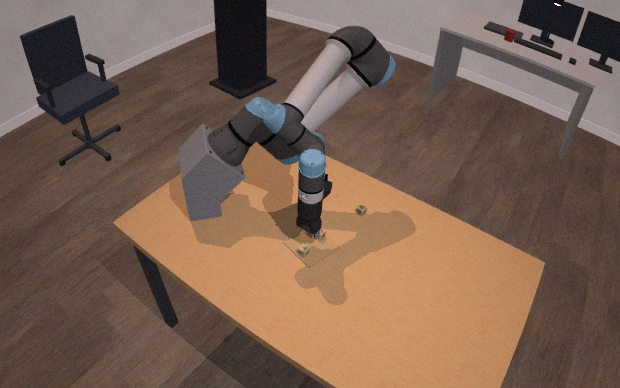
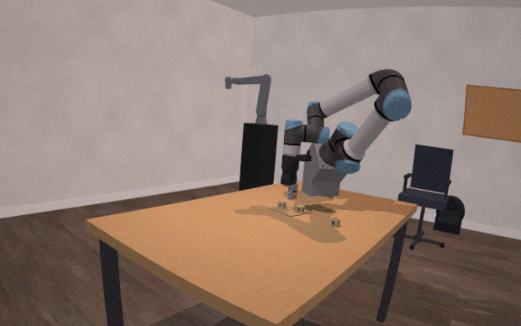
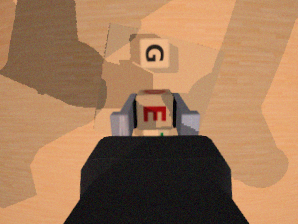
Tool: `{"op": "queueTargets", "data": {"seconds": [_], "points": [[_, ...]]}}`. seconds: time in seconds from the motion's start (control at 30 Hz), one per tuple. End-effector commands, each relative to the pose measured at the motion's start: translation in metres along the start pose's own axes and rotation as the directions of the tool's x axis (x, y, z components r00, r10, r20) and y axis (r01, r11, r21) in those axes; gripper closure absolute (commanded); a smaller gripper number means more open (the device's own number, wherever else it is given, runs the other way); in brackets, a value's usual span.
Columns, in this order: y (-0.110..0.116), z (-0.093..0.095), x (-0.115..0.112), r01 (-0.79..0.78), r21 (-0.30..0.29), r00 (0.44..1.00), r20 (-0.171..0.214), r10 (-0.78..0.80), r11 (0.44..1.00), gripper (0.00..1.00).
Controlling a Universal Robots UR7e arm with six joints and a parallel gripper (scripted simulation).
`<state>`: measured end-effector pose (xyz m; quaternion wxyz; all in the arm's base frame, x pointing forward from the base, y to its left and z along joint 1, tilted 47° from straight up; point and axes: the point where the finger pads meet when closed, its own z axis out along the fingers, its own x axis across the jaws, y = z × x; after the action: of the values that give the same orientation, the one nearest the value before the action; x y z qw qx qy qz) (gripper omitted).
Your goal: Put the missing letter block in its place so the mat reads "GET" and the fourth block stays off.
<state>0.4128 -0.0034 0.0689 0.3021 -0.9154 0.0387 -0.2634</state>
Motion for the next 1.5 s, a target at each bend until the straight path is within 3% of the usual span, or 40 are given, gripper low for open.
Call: {"op": "queueTargets", "data": {"seconds": [0.0,0.43,1.47], "points": [[0.000,0.009,0.000,0.001,-0.001,1.000,-0.001,-0.001,1.000,0.43],[0.000,0.039,0.001,0.001,-0.001,1.000,-0.001,-0.001,1.000,0.43],[0.000,0.045,0.001,0.001,-0.001,1.000,-0.001,-0.001,1.000,0.43]]}}
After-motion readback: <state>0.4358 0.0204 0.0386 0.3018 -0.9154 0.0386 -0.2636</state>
